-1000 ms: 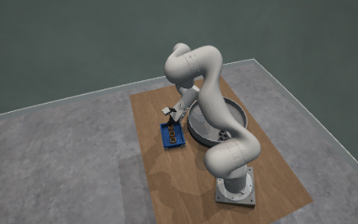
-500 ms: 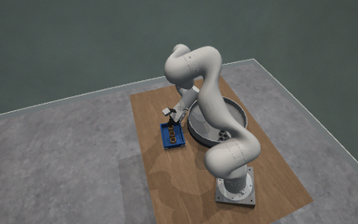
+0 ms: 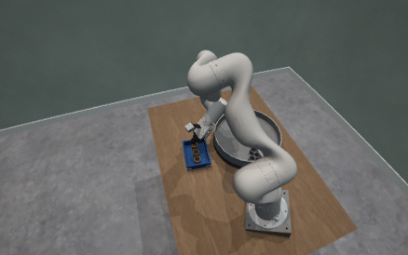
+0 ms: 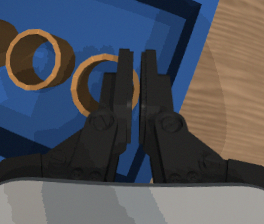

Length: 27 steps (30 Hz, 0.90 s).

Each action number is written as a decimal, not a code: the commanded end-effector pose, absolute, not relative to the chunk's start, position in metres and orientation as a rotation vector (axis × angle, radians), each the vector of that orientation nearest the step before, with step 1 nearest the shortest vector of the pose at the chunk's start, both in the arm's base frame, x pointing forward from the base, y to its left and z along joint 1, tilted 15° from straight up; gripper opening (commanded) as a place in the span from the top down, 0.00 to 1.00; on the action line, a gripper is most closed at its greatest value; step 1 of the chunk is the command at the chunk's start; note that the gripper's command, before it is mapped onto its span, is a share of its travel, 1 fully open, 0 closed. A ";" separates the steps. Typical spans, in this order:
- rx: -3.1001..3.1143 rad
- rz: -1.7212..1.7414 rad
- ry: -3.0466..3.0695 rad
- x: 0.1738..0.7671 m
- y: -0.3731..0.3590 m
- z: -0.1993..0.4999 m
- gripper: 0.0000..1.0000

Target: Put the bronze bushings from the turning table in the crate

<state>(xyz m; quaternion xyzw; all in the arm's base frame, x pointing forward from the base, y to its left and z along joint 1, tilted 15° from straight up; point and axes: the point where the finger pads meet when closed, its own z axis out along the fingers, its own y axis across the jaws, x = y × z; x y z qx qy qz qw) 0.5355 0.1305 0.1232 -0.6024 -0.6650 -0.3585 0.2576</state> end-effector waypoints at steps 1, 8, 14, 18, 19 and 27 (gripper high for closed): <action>-1.634 -0.974 -1.804 0.536 0.130 0.124 1.00; -1.634 -0.974 -1.804 0.537 0.131 0.121 1.00; -1.634 -0.974 -1.804 0.537 0.131 0.120 1.00; -1.634 -0.974 -1.804 0.537 0.131 0.119 1.00; -1.634 -0.974 -1.804 0.537 0.131 0.119 1.00; -1.634 -0.974 -1.804 0.537 0.132 0.119 1.00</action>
